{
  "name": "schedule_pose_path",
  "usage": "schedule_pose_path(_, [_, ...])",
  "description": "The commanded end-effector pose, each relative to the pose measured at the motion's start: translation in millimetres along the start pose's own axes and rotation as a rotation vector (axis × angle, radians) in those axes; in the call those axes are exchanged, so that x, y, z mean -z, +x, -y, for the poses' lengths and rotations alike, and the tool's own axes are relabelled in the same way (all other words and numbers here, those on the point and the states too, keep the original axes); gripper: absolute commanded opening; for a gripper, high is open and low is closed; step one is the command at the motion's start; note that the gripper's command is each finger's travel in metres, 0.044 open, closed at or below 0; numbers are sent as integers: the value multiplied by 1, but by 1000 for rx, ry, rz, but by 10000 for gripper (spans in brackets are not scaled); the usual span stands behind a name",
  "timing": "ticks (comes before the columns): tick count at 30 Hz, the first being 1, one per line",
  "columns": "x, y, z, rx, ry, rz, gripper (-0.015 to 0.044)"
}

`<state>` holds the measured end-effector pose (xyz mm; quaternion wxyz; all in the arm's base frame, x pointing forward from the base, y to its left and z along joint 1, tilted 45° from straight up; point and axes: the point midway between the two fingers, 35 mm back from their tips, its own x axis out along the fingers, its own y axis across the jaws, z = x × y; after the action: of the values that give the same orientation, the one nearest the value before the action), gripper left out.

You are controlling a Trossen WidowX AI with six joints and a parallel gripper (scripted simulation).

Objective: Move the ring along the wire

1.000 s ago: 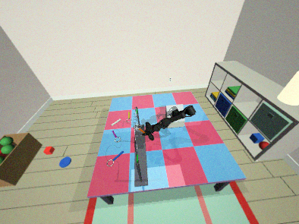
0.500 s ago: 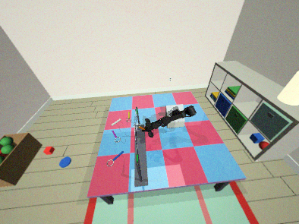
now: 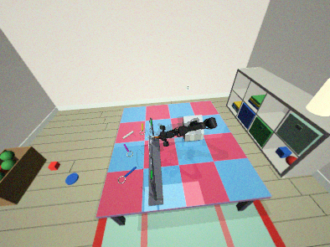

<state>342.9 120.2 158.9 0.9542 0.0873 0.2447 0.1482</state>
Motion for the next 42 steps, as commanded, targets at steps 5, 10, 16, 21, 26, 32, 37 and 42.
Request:
schedule_pose_path(5, [-6, -7, 31, 101, -170, -11, -150])
schedule_pose_path(10, [-10, -12, 49, 162, -278, -25, -150])
schedule_pose_path(16, [-18, -19, 69, 235, -408, -41, -150])
schedule_pose_path(21, [-25, -25, 83, 287, -500, -53, -150])
schedule_pose_path(26, [-33, -31, 94, 335, -585, -64, -150])
schedule_pose_path(32, [-42, -38, 106, 388, -681, -76, -150])
schedule_pose_path(37, [-51, -44, 115, 432, -759, -86, -150])
schedule_pose_path(42, [-59, -49, 121, 466, -821, -94, -150])
